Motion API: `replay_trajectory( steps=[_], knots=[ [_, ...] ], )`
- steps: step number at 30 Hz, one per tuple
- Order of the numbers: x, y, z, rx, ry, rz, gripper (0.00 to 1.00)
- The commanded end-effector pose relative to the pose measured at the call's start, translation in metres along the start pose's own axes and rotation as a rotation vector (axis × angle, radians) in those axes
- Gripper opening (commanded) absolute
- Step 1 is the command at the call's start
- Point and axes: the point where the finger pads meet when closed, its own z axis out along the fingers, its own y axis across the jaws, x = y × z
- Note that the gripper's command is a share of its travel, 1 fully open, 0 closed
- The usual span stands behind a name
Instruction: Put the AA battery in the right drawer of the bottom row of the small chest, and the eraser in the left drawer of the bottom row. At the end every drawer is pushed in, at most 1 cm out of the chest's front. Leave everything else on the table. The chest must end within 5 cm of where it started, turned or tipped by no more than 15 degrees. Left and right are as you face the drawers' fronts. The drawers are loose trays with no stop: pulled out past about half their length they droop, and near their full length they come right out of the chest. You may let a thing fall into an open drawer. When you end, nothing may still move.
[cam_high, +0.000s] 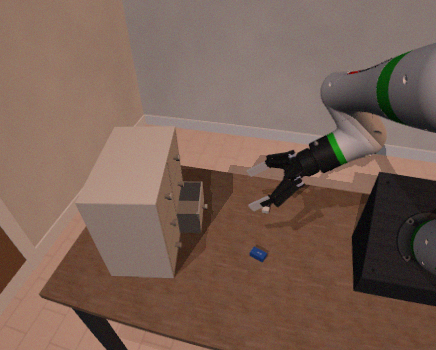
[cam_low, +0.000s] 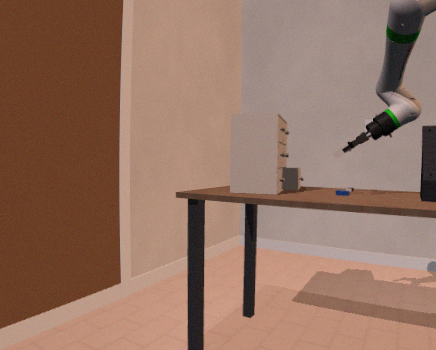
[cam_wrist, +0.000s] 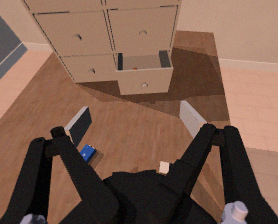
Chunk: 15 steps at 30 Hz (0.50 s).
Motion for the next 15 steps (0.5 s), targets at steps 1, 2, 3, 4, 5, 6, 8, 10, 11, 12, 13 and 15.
replay_trajectory(
  steps=[1,2,3,4,5,6,8,10,11,12,13,15],
  knots=[
    [0.0011,0.0,-0.0007,0.0,-0.034,0.001,1.0],
    [0.0015,-0.0001,-0.001,0.001,-0.05,0.001,1.0],
    [0.0021,0.0,-0.0014,0.001,-0.067,0.001,1.0],
    [0.0027,0.0,-0.0018,0.001,-0.085,0.001,1.0],
    [0.0032,-0.0001,-0.0022,0.001,-0.104,0.001,1.0],
    [0.004,0.0,-0.0026,0.0,-0.125,0.001,1.0],
    [0.0053,0.0,-0.0036,0.001,-0.168,0.001,1.0],
    [0.0068,0.0,-0.0046,0.001,-0.215,0.001,1.0],
    [0.0076,0.0,-0.0051,0.001,-0.24,0.001,1.0],
    [0.0084,0.0,-0.0056,0.001,-0.266,0.001,1.0],
    [0.0092,0.0,-0.0062,0.001,-0.292,0.001,1.0],
    [0.0101,0.0,-0.0068,0.001,-0.319,0.001,1.0]
  ],
)
